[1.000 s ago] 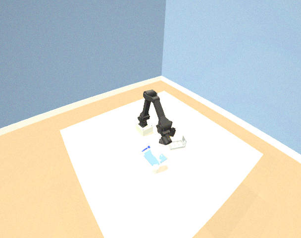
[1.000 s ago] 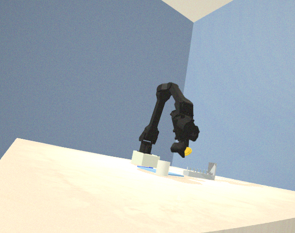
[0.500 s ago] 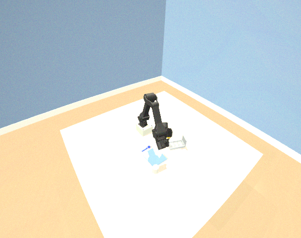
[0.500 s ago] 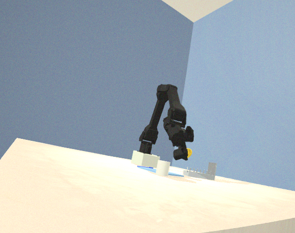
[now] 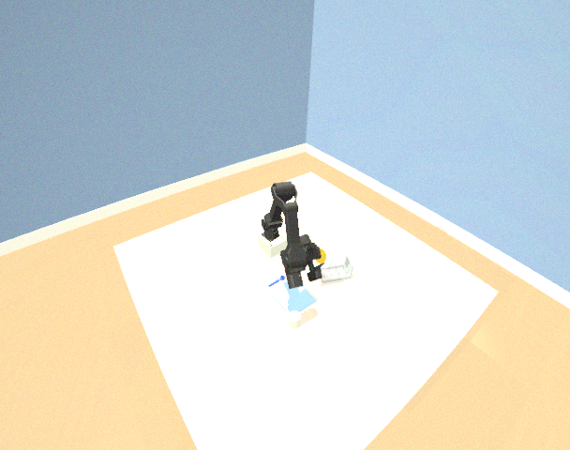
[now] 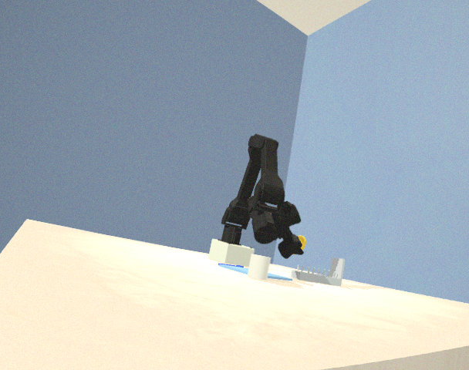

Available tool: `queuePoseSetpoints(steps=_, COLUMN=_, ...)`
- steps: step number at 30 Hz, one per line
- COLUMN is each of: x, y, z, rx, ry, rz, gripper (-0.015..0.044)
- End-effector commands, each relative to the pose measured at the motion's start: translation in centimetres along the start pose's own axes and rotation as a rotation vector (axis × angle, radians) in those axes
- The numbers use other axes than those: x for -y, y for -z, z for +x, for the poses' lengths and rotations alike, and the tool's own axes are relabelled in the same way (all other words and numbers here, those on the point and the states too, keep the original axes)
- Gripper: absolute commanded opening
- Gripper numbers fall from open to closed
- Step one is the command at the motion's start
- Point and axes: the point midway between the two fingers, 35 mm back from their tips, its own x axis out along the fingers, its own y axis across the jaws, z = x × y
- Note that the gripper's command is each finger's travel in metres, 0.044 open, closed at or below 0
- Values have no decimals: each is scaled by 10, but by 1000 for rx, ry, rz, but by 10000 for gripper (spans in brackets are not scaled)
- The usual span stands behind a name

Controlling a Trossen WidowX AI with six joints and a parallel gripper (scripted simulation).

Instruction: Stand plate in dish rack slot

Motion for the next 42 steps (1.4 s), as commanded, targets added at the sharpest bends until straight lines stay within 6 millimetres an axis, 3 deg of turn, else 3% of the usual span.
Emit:
queuePoseSetpoints(steps=1, x=2, y=1, z=-1, rx=80, ry=15, rz=-75, gripper=0)
queuePoseSetpoints(steps=24, x=20, y=5, z=-21, rx=417, ry=290, rz=-502, gripper=0)
queuePoseSetpoints(steps=42, x=24, y=11, z=-16, rx=419, ry=302, rz=-512, gripper=0)
